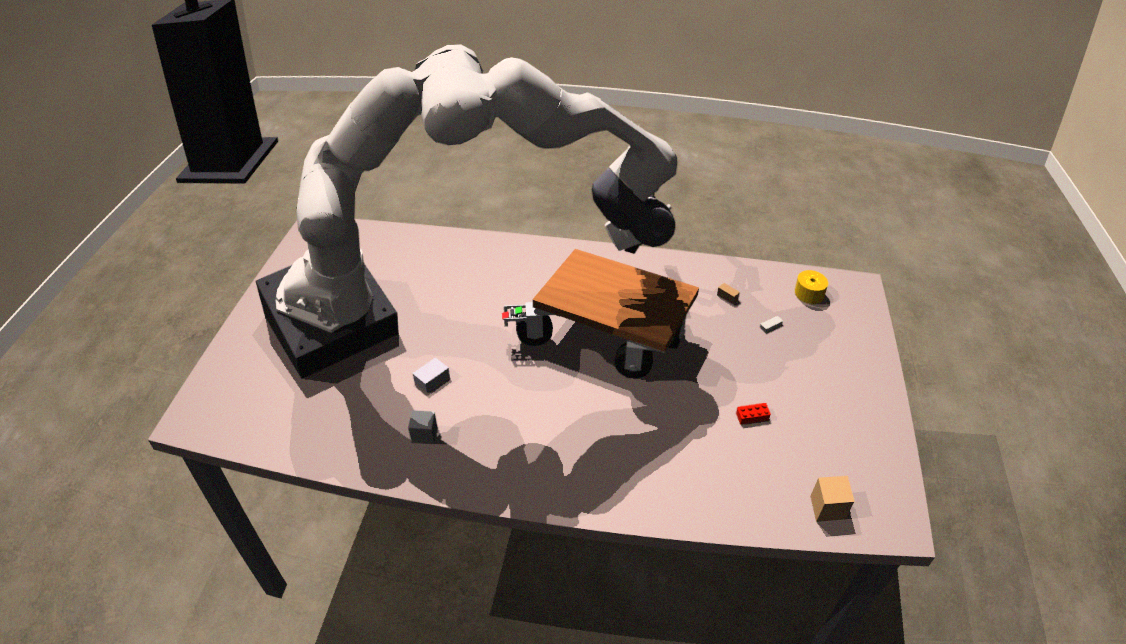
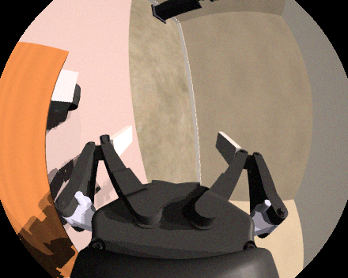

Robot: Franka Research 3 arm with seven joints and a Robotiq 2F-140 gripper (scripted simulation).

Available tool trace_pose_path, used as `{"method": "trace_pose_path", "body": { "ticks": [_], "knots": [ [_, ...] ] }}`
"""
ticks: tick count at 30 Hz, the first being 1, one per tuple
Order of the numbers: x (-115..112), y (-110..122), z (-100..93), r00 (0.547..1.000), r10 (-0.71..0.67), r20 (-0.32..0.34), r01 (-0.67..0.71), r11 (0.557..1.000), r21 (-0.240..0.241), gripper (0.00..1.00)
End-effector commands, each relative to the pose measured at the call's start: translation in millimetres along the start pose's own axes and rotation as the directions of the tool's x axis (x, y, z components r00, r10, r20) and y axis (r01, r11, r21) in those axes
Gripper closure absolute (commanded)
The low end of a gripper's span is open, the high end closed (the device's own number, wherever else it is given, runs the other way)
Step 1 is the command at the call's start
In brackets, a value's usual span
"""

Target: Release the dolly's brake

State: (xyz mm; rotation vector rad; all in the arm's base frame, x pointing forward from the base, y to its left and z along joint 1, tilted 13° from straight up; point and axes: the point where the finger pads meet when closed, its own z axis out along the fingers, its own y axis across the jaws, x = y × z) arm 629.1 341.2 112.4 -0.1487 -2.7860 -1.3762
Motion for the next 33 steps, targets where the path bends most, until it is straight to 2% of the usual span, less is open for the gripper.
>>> {"method": "trace_pose_path", "body": {
  "ticks": [1,2,3,8,12,13,14,19,20,22,23,27,28,32,33],
  "knots": [
    [0.0,0.1,0.0,1.000,0.000,0.000,0.000,1.000,0.000,0.00],
    [0.0,0.1,0.0,1.000,0.000,0.000,0.000,1.000,0.000,0.00],
    [0.0,0.1,-0.1,1.000,-0.001,0.000,0.001,1.000,0.000,1.00],
    [4.4,-0.5,-3.2,0.998,-0.064,-0.007,0.064,0.998,0.014,1.00],
    [17.9,-2.8,-13.4,0.966,-0.255,-0.038,0.257,0.965,0.052,1.00],
    [17.9,-2.8,-13.4,0.966,-0.255,-0.038,0.257,0.965,0.052,1.00],
    [23.0,-3.8,-17.4,0.944,-0.325,-0.053,0.328,0.942,0.064,1.00],
    [23.0,-3.8,-17.4,0.944,-0.325,-0.053,0.328,0.942,0.064,1.00],
    [28.8,-5.1,-22.0,0.913,-0.403,-0.072,0.407,0.910,0.075,1.00],
    [28.8,-5.1,-22.0,0.913,-0.403,-0.072,0.407,0.910,0.075,1.00],
    [35.3,-6.7,-27.3,0.869,-0.485,-0.096,0.493,0.866,0.084,1.00],
    [35.3,-6.7,-27.3,0.869,-0.485,-0.096,0.493,0.866,0.084,1.00],
    [42.4,-8.5,-33.3,0.811,-0.571,-0.124,0.583,0.808,0.090,1.00],
    [42.4,-8.5,-33.3,0.811,-0.571,-0.124,0.583,0.808,0.090,1.00],
    [50.0,-10.8,-39.9,0.738,-0.657,-0.157,0.673,0.734,0.090,1.00]
  ]
}}
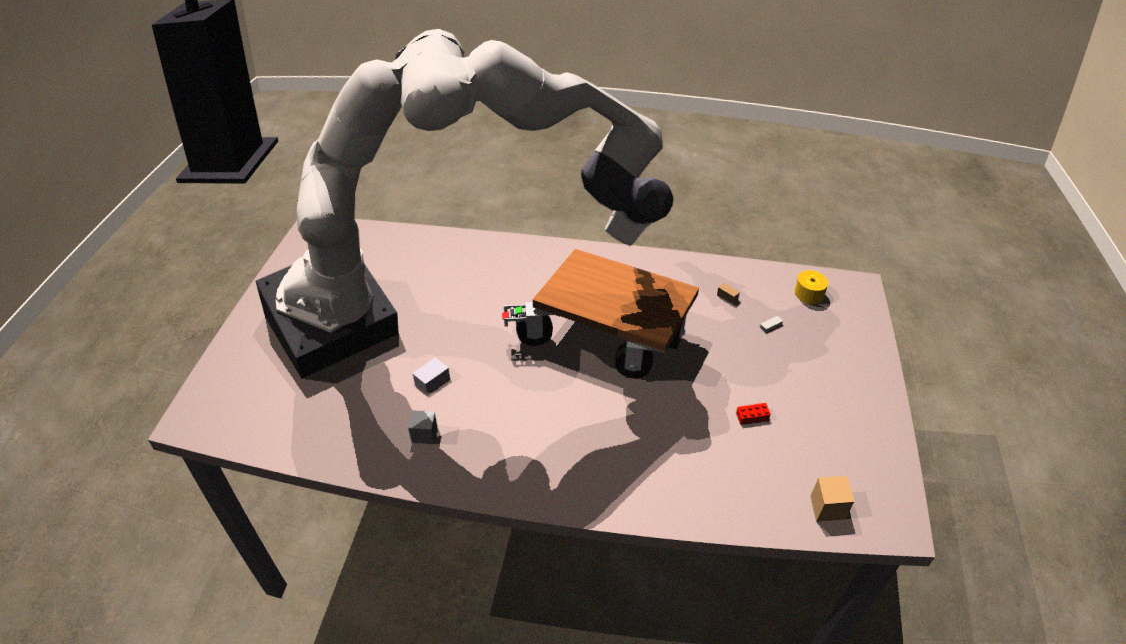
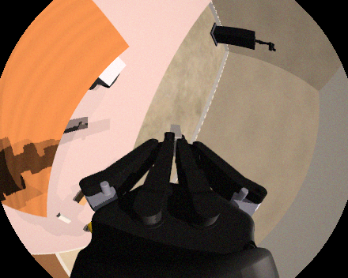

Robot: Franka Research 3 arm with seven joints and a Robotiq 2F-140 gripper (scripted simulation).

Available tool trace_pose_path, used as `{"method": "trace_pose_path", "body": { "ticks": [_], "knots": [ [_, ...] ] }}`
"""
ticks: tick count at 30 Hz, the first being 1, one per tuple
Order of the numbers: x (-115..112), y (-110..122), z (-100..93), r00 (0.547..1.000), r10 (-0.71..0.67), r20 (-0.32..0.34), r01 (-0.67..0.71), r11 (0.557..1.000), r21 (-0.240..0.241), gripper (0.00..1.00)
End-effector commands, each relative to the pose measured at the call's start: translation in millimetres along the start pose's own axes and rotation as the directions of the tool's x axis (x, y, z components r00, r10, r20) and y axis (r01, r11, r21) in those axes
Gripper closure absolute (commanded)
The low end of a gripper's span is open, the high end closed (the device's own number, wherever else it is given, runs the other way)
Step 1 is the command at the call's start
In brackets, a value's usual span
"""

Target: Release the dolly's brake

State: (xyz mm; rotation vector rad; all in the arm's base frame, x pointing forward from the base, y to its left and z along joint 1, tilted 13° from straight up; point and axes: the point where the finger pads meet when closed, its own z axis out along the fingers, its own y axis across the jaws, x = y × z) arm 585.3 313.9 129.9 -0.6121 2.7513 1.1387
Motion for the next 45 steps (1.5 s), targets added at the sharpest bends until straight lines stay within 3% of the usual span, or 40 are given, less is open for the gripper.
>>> {"method": "trace_pose_path", "body": {
  "ticks": [1,5,6,11,12,17,18,24,25,31,32,39,40,45],
  "knots": [
    [8.9,-0.5,-5.8,0.975,-0.222,-0.013,0.222,0.975,0.018,1.00],
    [8.9,-0.5,-5.8,0.975,-0.222,-0.013,0.222,0.975,0.018,1.00],
    [18.2,0.5,-12.2,0.939,-0.341,-0.042,0.342,0.939,0.031,1.00],
    [18.2,0.5,-12.2,0.939,-0.341,-0.042,0.342,0.939,0.031,1.00],
    [28.1,1.3,-19.2,0.884,-0.461,-0.076,0.465,0.885,0.038,1.00],
    [28.1,1.3,-19.2,0.884,-0.461,-0.076,0.465,0.885,0.038,1.00],
    [38.7,2.0,-26.8,0.807,-0.579,-0.113,0.586,0.810,0.037,1.00],
    [38.7,2.0,-26.8,0.807,-0.579,-0.113,0.586,0.810,0.037,1.00],
    [49.8,2.3,-34.8,0.708,-0.689,-0.153,0.700,0.713,0.026,1.00],
    [49.8,2.3,-34.8,0.708,-0.689,-0.153,0.700,0.713,0.026,1.00],
    [61.3,2.3,-43.4,0.590,-0.784,-0.191,0.799,0.601,0.005,1.00],
    [61.3,2.3,-43.4,0.587,-0.787,-0.192,0.802,0.597,0.004,1.00],
    [73.3,2.0,-52.3,0.446,-0.866,-0.228,0.886,0.464,-0.029,1.00],
    [73.3,2.0,-52.3,0.444,-0.866,-0.228,0.886,0.462,-0.030,1.00]
  ]
}}
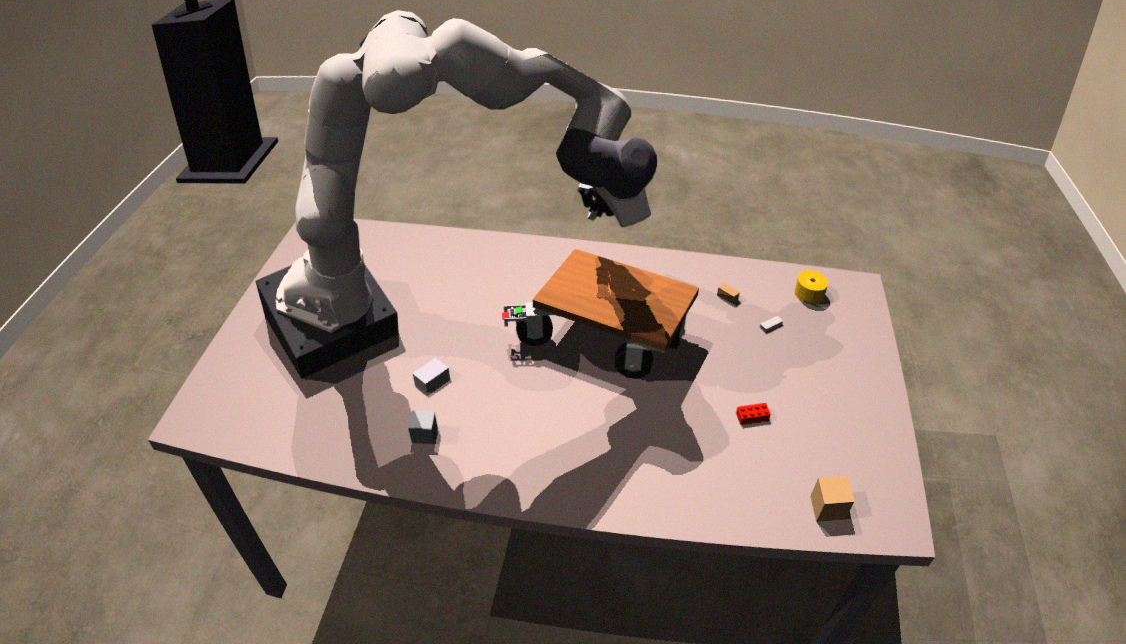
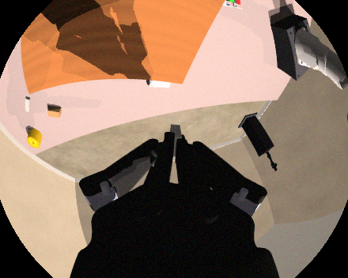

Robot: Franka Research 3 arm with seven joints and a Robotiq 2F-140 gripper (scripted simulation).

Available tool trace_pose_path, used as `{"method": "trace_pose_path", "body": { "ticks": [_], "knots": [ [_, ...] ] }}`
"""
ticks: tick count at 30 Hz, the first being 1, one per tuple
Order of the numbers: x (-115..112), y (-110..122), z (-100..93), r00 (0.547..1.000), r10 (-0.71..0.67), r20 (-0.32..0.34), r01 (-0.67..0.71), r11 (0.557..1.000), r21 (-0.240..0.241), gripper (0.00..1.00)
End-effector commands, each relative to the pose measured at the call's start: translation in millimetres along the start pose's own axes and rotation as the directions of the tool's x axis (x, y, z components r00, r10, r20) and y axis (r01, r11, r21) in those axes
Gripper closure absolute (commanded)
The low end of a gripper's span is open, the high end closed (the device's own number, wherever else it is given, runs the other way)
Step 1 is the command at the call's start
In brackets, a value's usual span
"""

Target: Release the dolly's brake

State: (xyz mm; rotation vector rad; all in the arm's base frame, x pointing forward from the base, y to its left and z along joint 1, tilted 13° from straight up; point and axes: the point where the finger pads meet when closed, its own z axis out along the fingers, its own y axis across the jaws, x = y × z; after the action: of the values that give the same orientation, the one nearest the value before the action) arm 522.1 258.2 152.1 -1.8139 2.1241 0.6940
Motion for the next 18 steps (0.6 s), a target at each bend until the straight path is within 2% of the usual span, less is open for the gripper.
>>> {"method": "trace_pose_path", "body": {
  "ticks": [1,2,9,10,11,17,18],
  "knots": [
    [3.7,1.0,-0.6,0.990,-0.141,0.001,0.141,0.990,0.006,1.00],
    [13.2,10.5,-7.9,0.957,-0.287,-0.037,0.287,0.958,-0.002,1.00],
    [13.2,10.5,-7.9,0.952,-0.304,-0.039,0.304,0.953,-0.002,1.00],
    [23.2,20.1,-15.4,0.891,-0.447,-0.075,0.447,0.894,-0.021,1.00],
    [23.2,20.1,-15.4,0.884,-0.462,-0.077,0.461,0.887,-0.022,1.00],
    [23.2,20.1,-15.4,0.884,-0.462,-0.077,0.461,0.887,-0.022,1.00],
    [33.5,29.4,-23.1,0.799,-0.592,-0.107,0.590,0.806,-0.050,1.00]
  ]
}}
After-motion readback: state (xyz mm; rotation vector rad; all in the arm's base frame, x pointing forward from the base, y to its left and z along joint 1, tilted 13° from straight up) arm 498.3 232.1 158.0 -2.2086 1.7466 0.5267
